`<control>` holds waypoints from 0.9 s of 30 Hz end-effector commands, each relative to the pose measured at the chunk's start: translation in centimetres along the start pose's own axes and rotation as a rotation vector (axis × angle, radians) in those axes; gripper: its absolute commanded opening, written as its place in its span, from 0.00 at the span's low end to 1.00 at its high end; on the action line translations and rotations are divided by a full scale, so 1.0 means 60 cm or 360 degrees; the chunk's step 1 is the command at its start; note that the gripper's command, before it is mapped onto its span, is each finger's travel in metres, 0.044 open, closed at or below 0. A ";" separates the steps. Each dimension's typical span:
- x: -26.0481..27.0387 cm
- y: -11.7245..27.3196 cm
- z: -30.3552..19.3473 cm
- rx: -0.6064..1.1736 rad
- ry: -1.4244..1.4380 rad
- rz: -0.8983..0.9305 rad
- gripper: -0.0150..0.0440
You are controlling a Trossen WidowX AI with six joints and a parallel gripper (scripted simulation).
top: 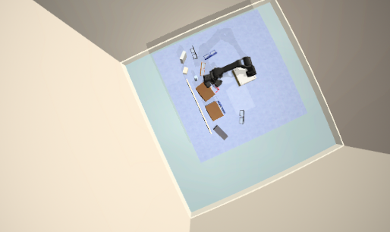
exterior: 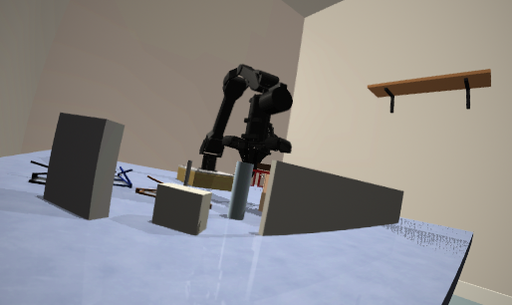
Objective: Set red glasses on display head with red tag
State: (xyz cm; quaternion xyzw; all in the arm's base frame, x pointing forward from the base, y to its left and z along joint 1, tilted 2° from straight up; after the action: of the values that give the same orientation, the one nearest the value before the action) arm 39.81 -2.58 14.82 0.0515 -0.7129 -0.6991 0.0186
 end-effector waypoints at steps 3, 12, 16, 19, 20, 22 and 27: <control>-0.014 -0.005 0.003 0.0002 -0.0005 0.0016 0.25; -0.034 -0.005 0.009 0.0002 -0.0005 0.0017 0.25; -0.042 -0.005 0.011 0.0002 -0.0005 0.0018 0.25; -0.046 -0.005 0.012 0.0002 -0.0005 0.0018 0.25; -0.046 -0.005 0.012 0.0002 -0.0005 0.0018 0.25; -0.048 -0.005 0.013 0.0002 -0.0005 0.0018 0.25; -0.049 -0.005 0.013 0.0002 -0.0005 0.0018 0.25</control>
State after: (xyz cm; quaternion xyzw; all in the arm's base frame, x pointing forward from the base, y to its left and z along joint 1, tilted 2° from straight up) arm 42.59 -1.52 14.96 0.0512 -0.7128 -0.6992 0.0190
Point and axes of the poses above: the point midway between the two fingers, 35 mm back from their tips, its own y axis back along the fingers, its own x axis across the jaws, z = x × y, the point moved 9 cm from there along y, back along the fingers, and after that the axes turned 15 degrees about -y, right-handed, at the moved point
